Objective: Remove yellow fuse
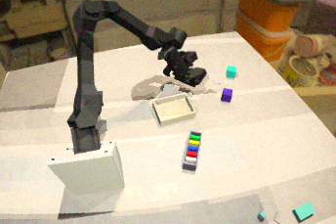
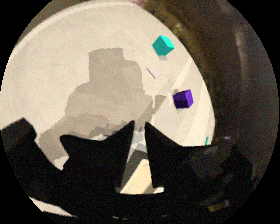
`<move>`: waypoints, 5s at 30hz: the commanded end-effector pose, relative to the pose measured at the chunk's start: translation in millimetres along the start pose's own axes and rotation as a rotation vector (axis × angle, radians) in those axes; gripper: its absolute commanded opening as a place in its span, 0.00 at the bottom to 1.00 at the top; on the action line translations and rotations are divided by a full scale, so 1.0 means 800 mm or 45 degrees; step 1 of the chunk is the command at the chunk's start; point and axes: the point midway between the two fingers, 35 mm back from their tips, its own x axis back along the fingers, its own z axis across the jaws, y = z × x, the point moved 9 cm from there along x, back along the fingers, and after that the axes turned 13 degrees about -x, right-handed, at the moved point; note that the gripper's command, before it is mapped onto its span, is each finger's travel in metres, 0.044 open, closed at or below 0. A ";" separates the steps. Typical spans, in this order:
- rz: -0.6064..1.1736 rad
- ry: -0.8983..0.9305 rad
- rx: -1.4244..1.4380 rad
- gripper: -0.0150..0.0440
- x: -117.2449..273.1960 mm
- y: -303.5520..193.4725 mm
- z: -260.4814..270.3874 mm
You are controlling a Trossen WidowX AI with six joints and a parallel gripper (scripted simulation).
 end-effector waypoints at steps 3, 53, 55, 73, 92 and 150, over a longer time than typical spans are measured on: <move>0.188 -0.110 -0.190 0.38 -0.010 -0.003 -0.094; 0.729 -0.021 -1.295 0.38 0.034 -0.115 -0.324; 0.729 -0.021 -1.295 0.38 0.032 -0.117 -0.324; 0.730 -0.020 -1.295 0.38 0.022 -0.123 -0.320; 0.730 -0.019 -1.296 0.38 0.011 -0.128 -0.317; 0.728 -0.024 -1.291 0.25 0.034 -0.115 -0.325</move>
